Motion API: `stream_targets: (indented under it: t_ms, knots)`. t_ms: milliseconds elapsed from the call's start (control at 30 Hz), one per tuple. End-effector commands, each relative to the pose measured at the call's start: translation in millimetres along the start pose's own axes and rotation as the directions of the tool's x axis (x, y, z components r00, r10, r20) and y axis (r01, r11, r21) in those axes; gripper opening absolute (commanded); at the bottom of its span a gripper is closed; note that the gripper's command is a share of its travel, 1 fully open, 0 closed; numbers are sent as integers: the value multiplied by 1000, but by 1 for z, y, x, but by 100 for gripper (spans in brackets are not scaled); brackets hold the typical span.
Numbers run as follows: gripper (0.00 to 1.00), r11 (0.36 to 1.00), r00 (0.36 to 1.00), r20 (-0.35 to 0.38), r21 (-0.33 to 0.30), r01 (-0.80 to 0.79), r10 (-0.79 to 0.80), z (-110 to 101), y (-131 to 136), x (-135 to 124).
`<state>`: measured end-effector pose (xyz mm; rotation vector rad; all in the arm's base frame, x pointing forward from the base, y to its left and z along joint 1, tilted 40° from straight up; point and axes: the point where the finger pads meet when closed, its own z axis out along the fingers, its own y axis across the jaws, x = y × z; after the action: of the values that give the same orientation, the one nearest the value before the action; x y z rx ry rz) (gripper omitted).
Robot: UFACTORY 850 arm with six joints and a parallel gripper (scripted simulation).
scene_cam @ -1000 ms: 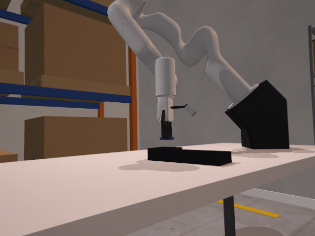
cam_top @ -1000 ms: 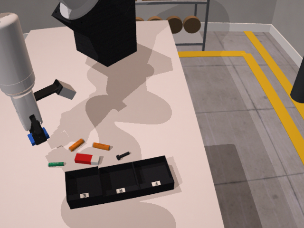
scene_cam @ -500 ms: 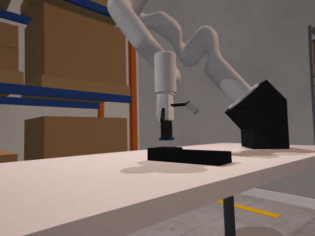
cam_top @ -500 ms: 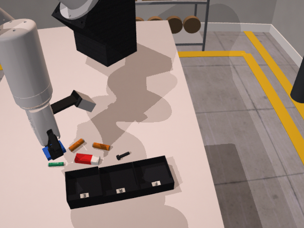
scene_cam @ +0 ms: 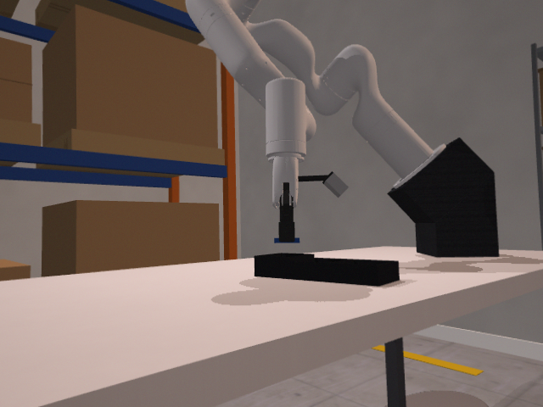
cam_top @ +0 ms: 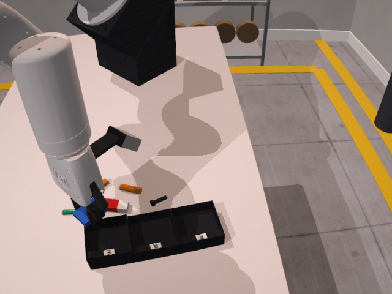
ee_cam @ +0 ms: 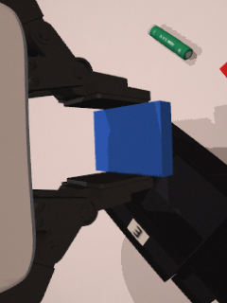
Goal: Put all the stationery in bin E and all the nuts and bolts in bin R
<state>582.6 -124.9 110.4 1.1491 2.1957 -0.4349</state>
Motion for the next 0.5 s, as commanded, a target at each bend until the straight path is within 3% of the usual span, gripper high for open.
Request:
stream_targets:
  t_ms: [0,167,200,467]
  knots:
    - [0,988,988,-8,10,156,-155,2,33,-1]
    - [0,972,972,-4,2,236,-236,2,41,-1]
    - [0,949,949,-2,-2,315,-315,2,41,-1]
    - [0,861,861,5,-9,509,-509,2,41,-1]
